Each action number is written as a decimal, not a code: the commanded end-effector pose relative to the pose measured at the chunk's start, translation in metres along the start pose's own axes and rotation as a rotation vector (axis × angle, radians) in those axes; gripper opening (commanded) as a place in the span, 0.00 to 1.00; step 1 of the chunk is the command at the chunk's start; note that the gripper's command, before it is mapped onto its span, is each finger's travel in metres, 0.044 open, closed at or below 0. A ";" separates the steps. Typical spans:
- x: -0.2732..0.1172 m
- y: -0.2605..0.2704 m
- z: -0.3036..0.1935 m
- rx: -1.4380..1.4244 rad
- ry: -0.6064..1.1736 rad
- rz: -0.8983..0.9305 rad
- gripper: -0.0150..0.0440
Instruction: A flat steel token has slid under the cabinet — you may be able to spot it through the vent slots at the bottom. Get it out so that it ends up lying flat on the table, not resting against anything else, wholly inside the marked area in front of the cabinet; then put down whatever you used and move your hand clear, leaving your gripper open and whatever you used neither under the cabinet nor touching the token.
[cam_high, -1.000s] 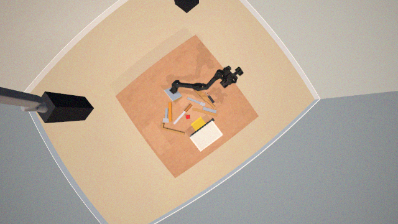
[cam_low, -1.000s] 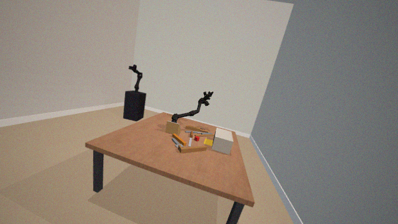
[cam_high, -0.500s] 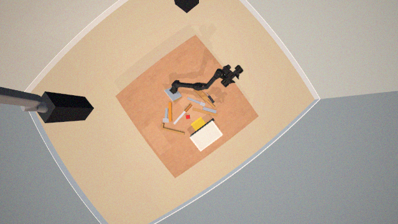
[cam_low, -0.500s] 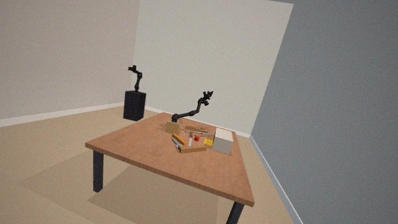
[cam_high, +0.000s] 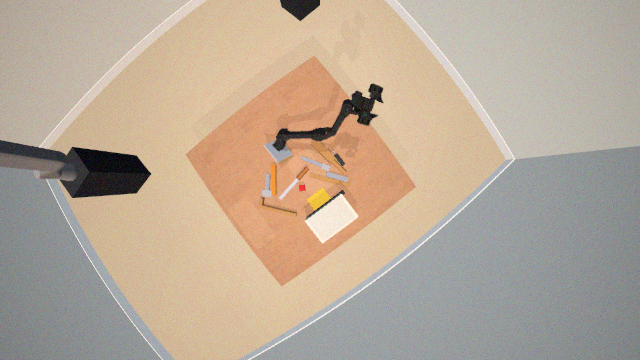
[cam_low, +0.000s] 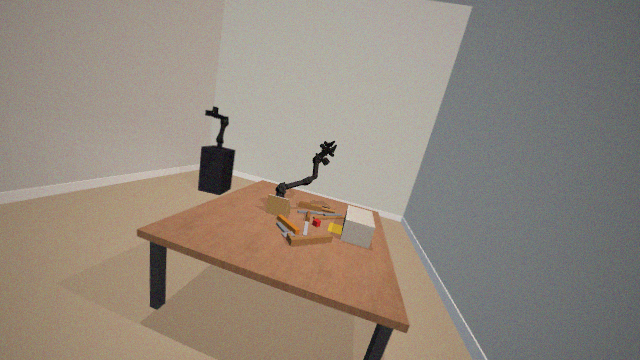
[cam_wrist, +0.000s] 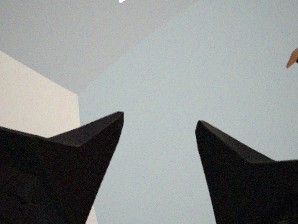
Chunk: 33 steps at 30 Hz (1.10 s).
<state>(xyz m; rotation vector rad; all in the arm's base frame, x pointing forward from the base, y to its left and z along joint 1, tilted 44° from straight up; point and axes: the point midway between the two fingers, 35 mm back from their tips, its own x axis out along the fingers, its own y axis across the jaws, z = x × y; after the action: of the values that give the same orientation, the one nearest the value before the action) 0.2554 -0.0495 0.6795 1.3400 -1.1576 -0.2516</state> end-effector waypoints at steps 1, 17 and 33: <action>-0.004 0.010 0.008 0.116 0.002 0.027 0.71; -0.027 0.063 0.067 0.666 0.025 0.094 0.71; -0.039 0.088 0.138 1.170 0.025 0.157 0.71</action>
<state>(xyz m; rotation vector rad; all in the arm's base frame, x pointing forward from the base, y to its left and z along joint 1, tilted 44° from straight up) 0.1096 -0.0718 0.7083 2.1348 -1.4140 0.5758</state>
